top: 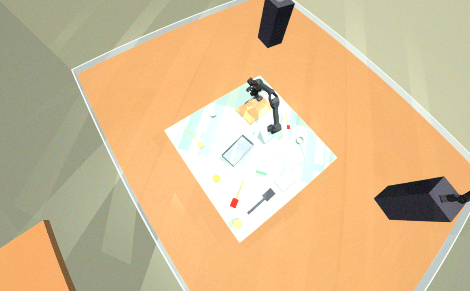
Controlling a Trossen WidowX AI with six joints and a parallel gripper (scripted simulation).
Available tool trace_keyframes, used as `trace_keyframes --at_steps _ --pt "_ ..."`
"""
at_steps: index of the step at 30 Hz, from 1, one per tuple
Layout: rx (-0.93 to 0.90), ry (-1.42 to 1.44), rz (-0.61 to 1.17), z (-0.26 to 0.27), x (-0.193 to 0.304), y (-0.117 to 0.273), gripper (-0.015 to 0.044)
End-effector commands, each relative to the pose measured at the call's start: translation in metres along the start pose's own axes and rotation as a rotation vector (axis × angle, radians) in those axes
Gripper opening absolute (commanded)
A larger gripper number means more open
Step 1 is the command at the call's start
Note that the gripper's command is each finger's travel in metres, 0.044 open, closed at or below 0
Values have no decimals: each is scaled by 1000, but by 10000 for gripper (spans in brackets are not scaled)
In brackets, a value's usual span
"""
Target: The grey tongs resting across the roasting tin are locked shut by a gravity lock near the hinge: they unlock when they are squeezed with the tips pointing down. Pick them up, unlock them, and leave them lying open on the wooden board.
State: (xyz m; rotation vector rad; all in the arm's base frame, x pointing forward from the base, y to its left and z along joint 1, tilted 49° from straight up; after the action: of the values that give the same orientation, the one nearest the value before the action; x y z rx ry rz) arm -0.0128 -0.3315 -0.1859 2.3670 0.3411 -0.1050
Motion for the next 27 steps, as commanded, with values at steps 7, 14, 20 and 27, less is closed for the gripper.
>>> trace_keyframes --at_steps 7,14,20,27 --pt "-32 34 -407 -5 34 -10 -150" --pt "-96 59 -703 -11 55 -14 -150" --pt "-179 82 -952 -17 74 -16 -150" --pt "-258 102 -1133 -23 88 -17 -150"
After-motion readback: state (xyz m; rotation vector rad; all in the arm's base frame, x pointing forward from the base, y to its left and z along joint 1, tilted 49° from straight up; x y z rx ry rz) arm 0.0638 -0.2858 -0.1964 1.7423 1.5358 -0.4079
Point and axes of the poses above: the point midway between the two fingers, 35 mm back from their tips, its own y axis back along the fingers, its own z axis across the jaws, x = y × z, the point moved 6 cm from there along y, back along the fingers, and after that the axes turned 10 degrees about -y, right-handed, at the moved point
